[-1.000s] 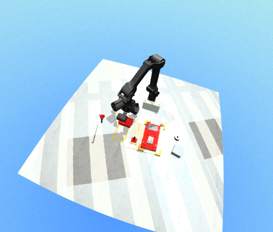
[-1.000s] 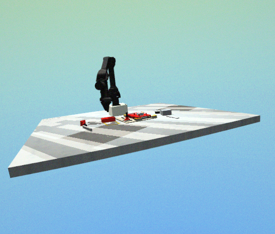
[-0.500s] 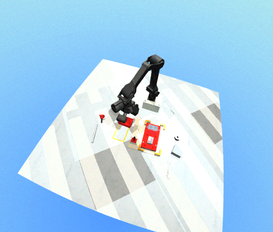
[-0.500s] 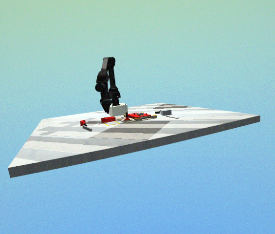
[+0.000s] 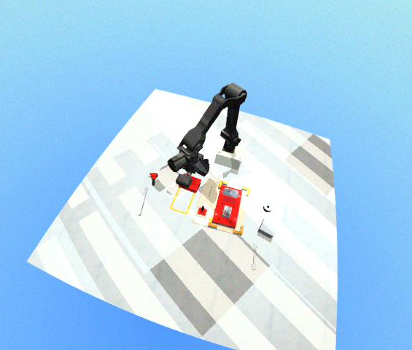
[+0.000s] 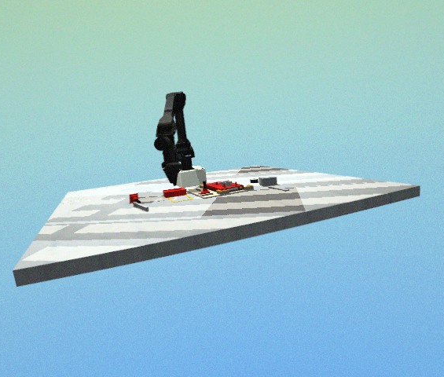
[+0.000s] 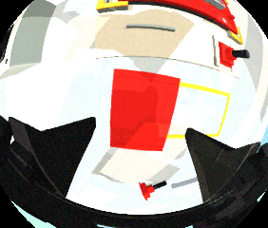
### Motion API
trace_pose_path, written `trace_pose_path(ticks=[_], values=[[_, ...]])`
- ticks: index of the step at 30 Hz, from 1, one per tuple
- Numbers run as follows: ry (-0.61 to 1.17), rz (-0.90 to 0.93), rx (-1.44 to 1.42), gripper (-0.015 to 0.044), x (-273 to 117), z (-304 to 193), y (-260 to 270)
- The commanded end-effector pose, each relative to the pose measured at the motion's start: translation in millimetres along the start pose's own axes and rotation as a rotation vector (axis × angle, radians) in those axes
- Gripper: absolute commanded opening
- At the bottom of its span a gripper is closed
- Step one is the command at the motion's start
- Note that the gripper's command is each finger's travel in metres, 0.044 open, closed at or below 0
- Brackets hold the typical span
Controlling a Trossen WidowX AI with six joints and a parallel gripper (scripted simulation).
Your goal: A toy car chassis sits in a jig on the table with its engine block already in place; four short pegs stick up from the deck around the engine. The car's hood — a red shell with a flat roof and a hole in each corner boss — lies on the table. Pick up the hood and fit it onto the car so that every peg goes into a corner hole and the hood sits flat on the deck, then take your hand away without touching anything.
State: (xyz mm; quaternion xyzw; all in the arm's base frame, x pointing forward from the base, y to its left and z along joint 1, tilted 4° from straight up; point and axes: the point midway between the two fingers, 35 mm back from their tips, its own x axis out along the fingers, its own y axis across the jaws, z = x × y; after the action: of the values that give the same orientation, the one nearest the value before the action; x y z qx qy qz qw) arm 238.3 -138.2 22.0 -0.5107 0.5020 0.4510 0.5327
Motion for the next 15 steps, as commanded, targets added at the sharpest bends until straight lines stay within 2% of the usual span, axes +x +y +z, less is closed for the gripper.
trace_pose_path(ticks=[1,15], values=[[0.002,0.004,0.001,0.0440,3.6,0.0,0.4],[0.002,0.004,0.001,0.0440,14.2,1.0,0.2]])
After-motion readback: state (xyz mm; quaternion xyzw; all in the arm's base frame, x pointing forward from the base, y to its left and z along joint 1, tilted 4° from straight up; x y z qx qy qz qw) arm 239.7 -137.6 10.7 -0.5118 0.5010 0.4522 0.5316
